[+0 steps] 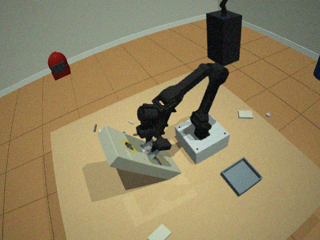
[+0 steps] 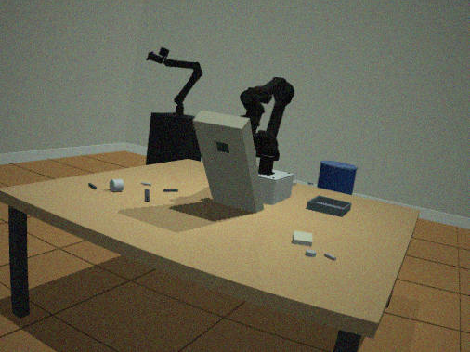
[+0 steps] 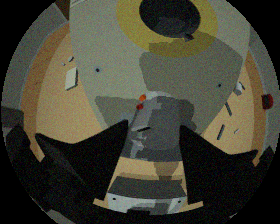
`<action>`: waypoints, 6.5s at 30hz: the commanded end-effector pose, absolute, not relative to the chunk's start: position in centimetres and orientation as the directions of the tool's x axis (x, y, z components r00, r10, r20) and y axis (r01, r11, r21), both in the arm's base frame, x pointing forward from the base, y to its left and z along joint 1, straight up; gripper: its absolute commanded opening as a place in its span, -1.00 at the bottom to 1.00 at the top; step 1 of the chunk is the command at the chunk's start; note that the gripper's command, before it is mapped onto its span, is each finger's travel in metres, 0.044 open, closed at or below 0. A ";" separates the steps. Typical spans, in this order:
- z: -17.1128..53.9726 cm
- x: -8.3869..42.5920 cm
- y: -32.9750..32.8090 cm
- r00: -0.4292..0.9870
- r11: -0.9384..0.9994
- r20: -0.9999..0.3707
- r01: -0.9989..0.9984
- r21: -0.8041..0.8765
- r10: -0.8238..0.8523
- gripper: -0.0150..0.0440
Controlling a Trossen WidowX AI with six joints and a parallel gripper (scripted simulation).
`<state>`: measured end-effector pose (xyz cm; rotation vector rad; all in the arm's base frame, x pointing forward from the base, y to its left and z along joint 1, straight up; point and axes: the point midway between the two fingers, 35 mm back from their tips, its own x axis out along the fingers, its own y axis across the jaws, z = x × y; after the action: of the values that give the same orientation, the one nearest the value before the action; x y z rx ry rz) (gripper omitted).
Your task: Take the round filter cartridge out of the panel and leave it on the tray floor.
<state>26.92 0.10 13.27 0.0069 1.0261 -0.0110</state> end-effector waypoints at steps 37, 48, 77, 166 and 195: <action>23.3 23.9 0.1 0.516 1.000 -0.857 0.013 -0.001 -0.008 -0.49; 22.8 24.5 3.0 0.506 1.000 -0.862 0.014 0.004 -0.004 -0.49; 21.3 22.6 12.8 0.479 0.962 -0.867 -0.275 0.004 0.140 -0.49; 0.1 -4.9 27.0 -0.089 -0.166 -0.857 -0.986 0.004 0.507 -0.49; -1.8 -4.8 26.6 -0.085 -0.162 -0.863 -0.987 0.004 0.499 1.00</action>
<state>-4.82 26.51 -2.05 -0.8924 0.7628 1.5590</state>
